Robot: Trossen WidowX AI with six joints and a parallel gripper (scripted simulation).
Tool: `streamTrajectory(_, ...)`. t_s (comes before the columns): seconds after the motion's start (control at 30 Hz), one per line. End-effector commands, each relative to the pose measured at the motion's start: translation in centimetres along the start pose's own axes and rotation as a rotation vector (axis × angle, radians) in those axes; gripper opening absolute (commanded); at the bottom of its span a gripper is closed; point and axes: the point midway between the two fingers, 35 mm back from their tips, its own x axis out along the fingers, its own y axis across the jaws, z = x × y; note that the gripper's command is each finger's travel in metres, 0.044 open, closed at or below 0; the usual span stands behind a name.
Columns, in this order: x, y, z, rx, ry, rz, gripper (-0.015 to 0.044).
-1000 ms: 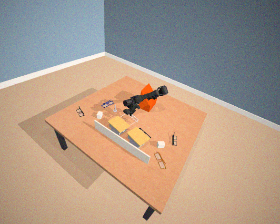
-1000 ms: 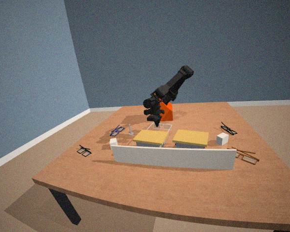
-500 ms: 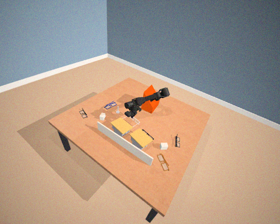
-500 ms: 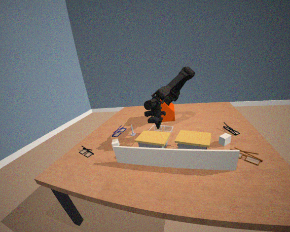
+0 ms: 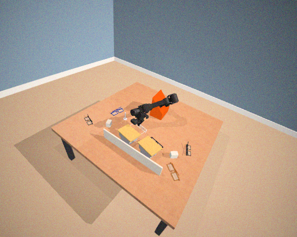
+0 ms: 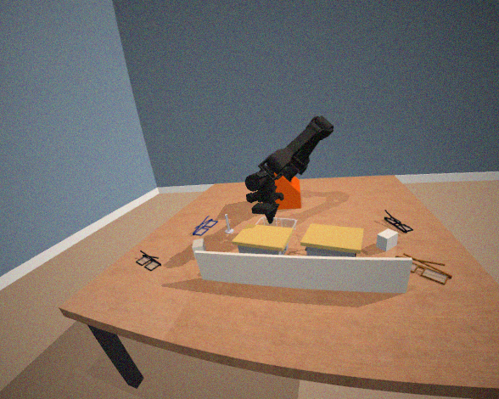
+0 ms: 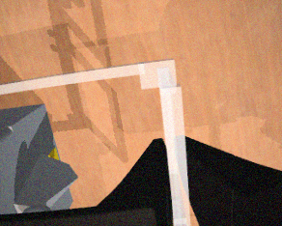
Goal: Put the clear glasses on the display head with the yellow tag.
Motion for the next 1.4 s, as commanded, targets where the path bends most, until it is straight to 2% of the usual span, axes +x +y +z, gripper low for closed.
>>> streamTrajectory(0.0,0.0,0.8,-0.1,0.001,0.003,0.003,0.0000)
streamTrajectory(1.37,0.5,5.8,-0.2,-0.001,0.003,0.004,0.0000)
